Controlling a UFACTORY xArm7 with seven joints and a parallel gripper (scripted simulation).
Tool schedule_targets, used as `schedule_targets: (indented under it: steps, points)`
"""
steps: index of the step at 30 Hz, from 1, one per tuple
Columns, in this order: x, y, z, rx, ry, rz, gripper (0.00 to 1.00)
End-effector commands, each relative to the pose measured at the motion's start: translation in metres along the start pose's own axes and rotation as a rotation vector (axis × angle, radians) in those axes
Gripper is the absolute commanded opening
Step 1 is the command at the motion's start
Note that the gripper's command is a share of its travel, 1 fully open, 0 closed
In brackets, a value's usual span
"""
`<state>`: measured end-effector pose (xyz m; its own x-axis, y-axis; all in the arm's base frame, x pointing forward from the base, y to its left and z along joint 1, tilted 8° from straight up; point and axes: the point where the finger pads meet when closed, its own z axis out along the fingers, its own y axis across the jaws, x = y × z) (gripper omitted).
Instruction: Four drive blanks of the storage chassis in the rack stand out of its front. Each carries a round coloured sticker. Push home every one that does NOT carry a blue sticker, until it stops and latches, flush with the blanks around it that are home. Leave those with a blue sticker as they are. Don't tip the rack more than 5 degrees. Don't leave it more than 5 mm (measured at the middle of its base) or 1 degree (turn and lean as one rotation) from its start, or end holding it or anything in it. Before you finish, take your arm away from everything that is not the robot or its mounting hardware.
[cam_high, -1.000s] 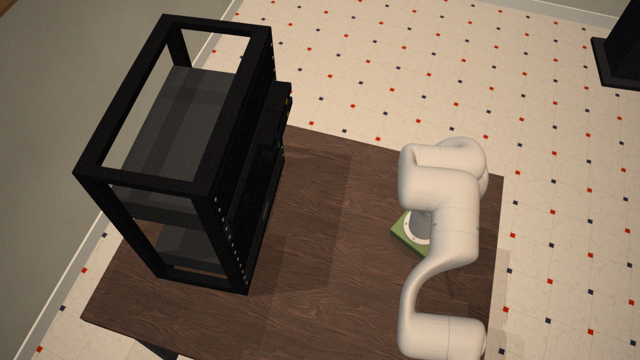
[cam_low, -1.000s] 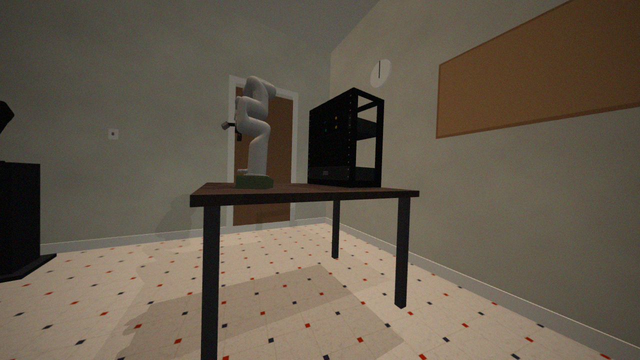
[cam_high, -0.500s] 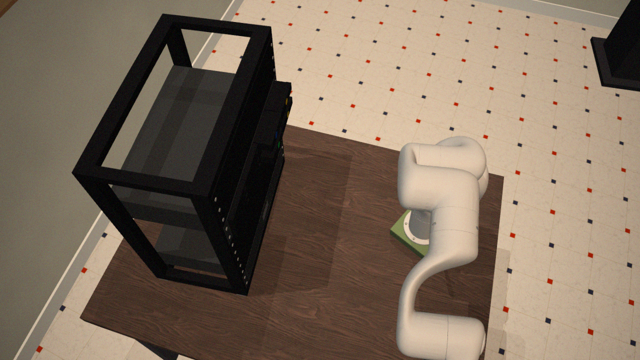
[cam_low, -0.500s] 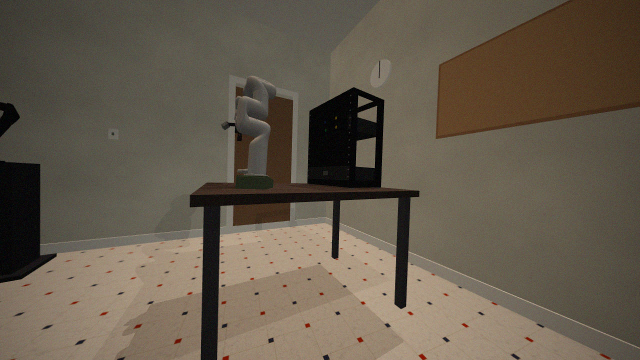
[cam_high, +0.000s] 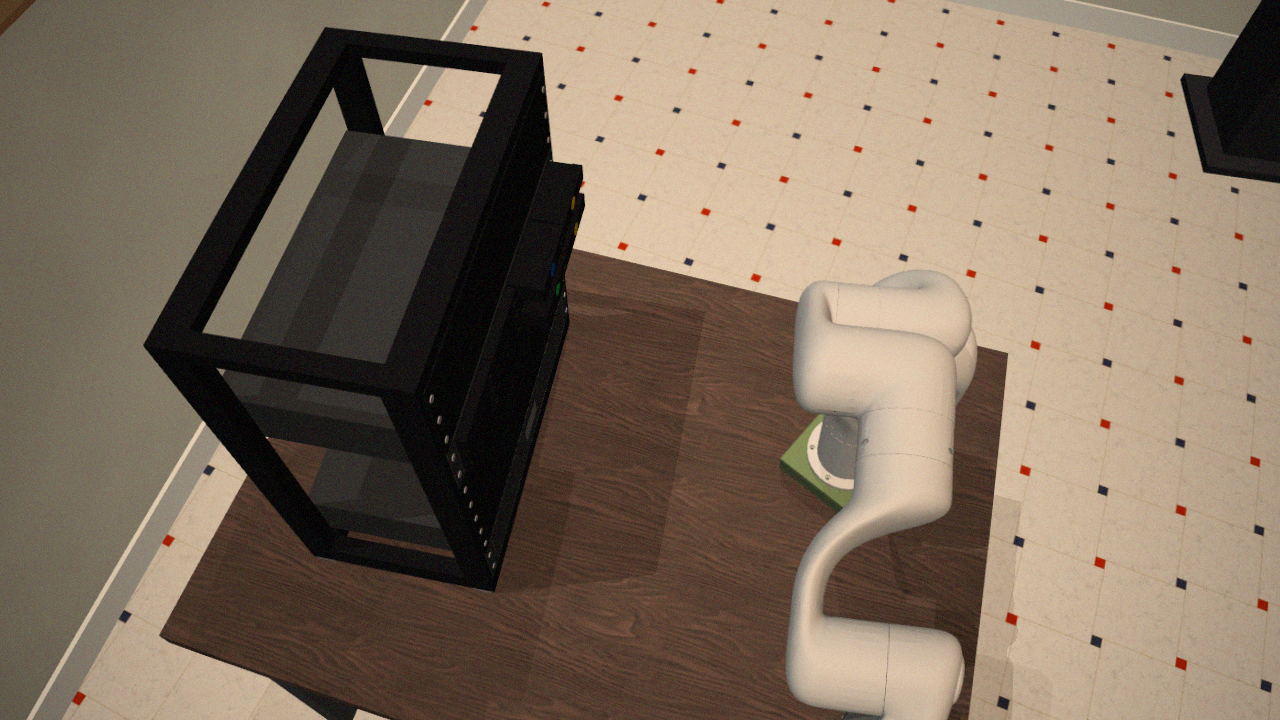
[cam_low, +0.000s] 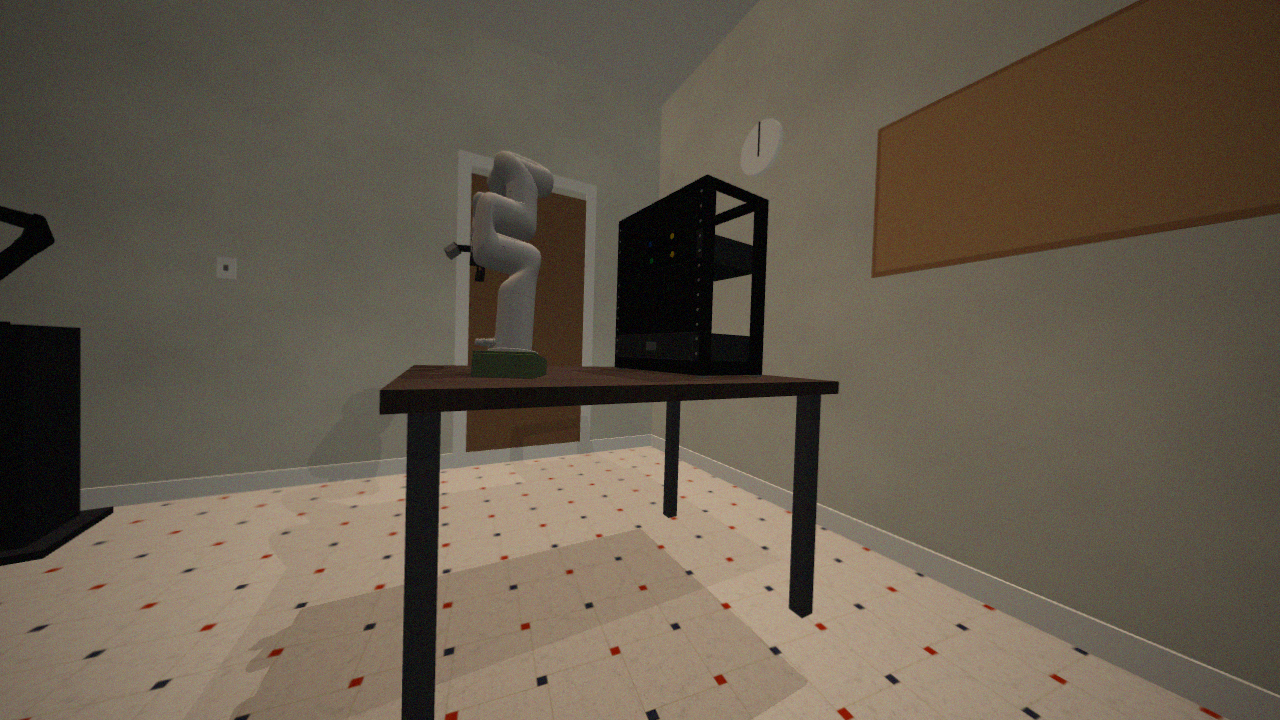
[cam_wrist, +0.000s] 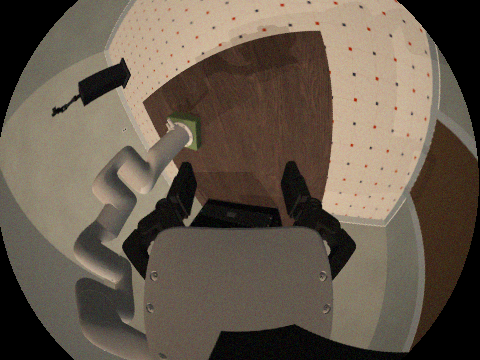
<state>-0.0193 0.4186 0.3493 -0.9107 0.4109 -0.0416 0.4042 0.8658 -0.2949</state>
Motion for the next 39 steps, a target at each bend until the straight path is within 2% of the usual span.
schedule_targets:
  steps: [1, 12, 29, 39]
  points:
    - [0.0, 0.0, -0.003, -0.008, 0.014, 0.013, 1.0]
    - [-0.002, 0.001, -0.008, -0.021, 0.054, 0.058, 1.0]
    - [-0.008, 0.005, -0.02, -0.051, 0.161, 0.178, 1.0]
    - [-0.014, 0.007, -0.033, -0.074, 0.262, 0.29, 1.0]
